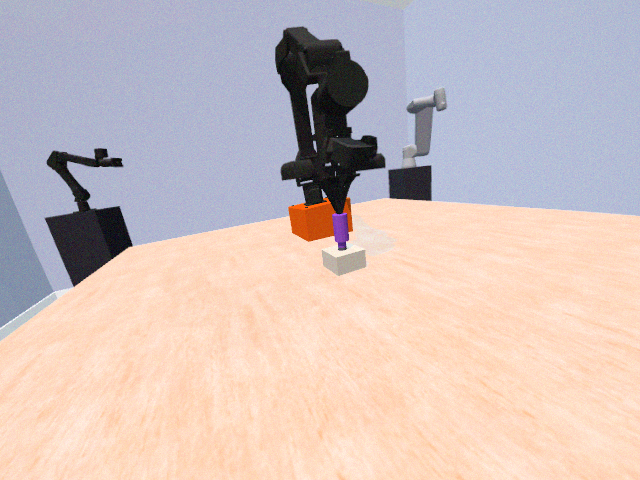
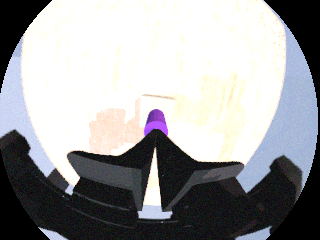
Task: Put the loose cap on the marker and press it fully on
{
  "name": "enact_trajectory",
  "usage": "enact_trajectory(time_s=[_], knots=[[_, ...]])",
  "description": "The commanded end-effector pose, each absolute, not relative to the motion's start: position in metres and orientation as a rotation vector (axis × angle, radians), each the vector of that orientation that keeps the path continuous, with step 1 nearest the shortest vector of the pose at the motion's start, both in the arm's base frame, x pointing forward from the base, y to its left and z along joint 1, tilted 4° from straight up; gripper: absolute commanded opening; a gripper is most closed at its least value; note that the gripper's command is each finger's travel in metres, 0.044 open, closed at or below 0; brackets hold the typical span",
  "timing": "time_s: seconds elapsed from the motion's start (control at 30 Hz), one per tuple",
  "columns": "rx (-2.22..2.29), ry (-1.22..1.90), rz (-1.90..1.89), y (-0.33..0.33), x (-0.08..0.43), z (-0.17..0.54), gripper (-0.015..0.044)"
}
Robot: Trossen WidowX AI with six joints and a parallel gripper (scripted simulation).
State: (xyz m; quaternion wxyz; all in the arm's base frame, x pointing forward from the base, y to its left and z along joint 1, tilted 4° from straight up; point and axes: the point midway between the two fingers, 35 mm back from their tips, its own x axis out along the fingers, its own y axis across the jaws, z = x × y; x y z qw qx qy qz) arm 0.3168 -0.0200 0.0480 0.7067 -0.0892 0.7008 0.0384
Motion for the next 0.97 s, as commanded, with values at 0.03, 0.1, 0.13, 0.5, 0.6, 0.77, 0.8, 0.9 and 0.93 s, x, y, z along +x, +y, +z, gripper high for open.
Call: enact_trajectory(time_s=[0.03,0.1,0.13,0.5,0.6,0.77,0.8,0.9,0.93], knots=[[-0.198,1.551,0.085,-0.017,0.321,0.084,0.0],[-0.198,1.551,0.085,-0.015,0.32,0.114,0.0],[-0.198,1.551,0.085,-0.014,0.318,0.127,0.0],[-0.198,1.552,0.085,-0.014,0.317,0.136,0.0157],[-0.198,1.552,0.085,-0.014,0.317,0.136,0.0236],[-0.198,1.552,0.085,-0.014,0.317,0.136,0.0367],[-0.198,1.552,0.085,-0.014,0.317,0.136,0.0394],[-0.198,1.552,0.085,-0.014,0.317,0.136,0.044],[-0.198,1.552,0.085,-0.014,0.317,0.136,0.044]])
